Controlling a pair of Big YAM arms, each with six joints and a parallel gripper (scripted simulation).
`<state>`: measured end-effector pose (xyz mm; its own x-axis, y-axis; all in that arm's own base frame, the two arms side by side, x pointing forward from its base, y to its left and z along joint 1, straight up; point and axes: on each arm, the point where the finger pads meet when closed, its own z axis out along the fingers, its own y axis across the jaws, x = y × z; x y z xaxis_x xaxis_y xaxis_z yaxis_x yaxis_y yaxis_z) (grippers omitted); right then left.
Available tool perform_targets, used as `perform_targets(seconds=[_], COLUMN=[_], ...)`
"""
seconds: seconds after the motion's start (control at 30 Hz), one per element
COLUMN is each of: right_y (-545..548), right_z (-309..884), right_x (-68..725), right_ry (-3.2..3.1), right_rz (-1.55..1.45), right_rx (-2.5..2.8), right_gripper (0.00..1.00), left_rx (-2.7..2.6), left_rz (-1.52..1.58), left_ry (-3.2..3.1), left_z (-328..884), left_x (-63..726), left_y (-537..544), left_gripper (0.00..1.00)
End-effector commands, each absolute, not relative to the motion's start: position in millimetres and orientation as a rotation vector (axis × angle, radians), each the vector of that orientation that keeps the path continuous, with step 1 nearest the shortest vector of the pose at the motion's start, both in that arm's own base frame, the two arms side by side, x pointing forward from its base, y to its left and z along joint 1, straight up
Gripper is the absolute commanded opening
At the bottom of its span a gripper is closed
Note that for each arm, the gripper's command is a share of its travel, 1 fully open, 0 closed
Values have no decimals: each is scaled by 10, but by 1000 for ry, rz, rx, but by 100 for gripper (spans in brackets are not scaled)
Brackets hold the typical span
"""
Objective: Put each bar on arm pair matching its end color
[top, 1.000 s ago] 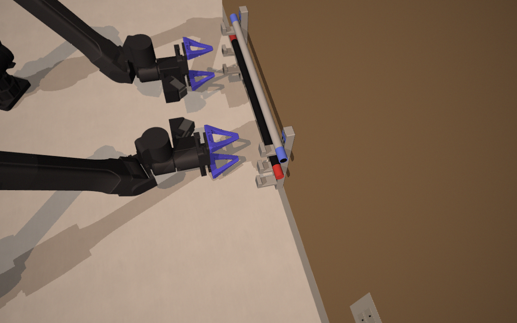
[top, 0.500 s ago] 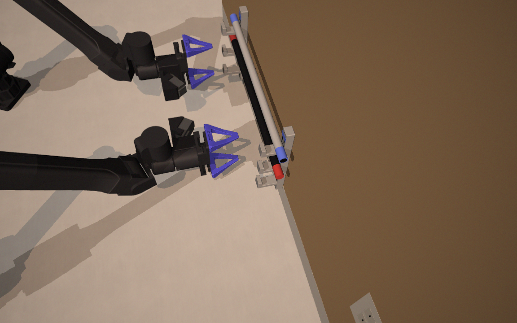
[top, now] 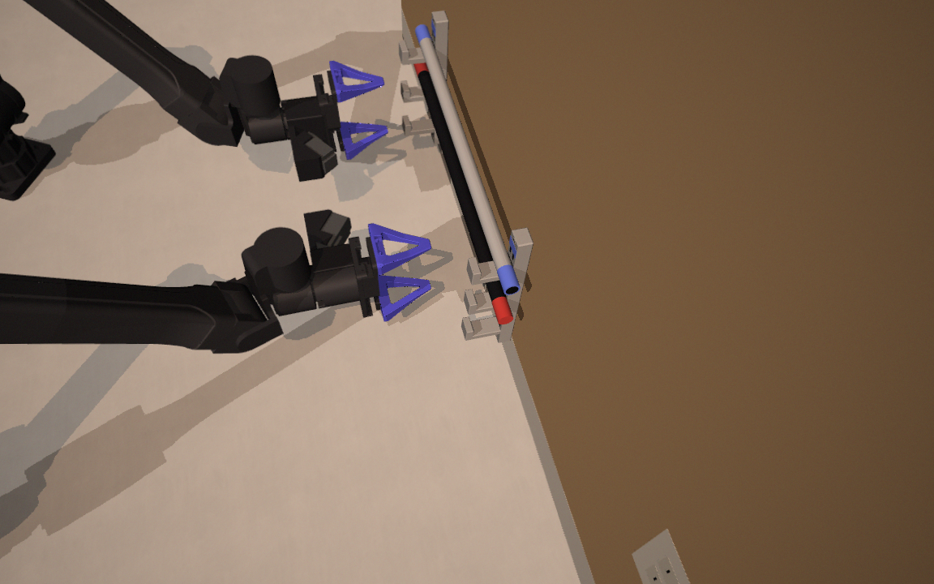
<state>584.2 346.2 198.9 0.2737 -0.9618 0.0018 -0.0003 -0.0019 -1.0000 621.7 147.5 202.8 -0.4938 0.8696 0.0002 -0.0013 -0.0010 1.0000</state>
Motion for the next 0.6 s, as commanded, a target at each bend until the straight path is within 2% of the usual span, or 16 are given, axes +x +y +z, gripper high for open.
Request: perform_targets(seconds=[0.0,0.57], right_y=[3465,3464], right_z=[2454,2457], right_x=[6014,6013], right_ry=[991,991], right_rz=[-1006,-1005], right_rx=[-1240,-1239], right_gripper=[100,100], left_rx=[834,835], left_rz=[1605,1604], left_ry=[1521,1522], left_z=[2474,2450], left_x=[6326,6324], left_y=[1539,1537], left_gripper=[100,100])
